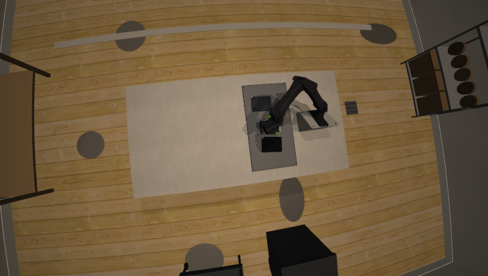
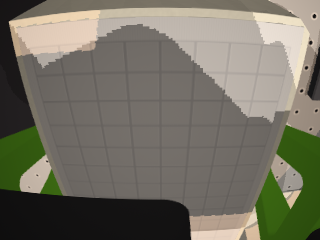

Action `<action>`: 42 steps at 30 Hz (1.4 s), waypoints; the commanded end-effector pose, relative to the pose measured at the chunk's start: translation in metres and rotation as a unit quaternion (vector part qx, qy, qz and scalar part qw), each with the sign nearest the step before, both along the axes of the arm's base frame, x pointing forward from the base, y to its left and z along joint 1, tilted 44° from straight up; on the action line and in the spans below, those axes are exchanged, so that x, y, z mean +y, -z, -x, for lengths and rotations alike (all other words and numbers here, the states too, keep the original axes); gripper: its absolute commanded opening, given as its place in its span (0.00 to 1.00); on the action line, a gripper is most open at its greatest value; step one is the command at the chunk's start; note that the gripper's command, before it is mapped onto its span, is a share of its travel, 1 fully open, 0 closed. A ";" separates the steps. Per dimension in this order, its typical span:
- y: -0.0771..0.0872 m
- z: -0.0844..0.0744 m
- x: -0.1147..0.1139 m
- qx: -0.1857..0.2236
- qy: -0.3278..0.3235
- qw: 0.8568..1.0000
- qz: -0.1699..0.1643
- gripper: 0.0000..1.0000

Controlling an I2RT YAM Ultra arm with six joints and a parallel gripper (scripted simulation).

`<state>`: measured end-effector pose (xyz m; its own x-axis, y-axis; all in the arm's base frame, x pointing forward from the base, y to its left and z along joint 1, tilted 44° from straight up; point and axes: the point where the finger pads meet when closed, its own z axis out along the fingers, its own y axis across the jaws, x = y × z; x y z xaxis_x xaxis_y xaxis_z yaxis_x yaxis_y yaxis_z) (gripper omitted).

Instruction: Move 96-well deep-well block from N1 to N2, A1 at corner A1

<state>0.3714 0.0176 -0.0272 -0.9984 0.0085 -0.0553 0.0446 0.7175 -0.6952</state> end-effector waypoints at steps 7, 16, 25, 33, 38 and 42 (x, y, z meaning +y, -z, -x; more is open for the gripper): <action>-0.030 -0.008 -0.014 -0.007 -0.015 1.000 0.002 0.00; -0.045 -0.010 -0.031 -0.005 -0.015 1.000 0.003 0.00; -0.072 -0.020 -0.050 -0.014 -0.015 1.000 0.001 0.00; -0.086 -0.022 -0.065 -0.014 -0.015 1.000 0.002 0.00; -0.098 -0.024 -0.077 -0.014 -0.015 1.000 0.002 0.00; -0.108 -0.026 -0.086 -0.014 -0.015 1.000 0.003 0.00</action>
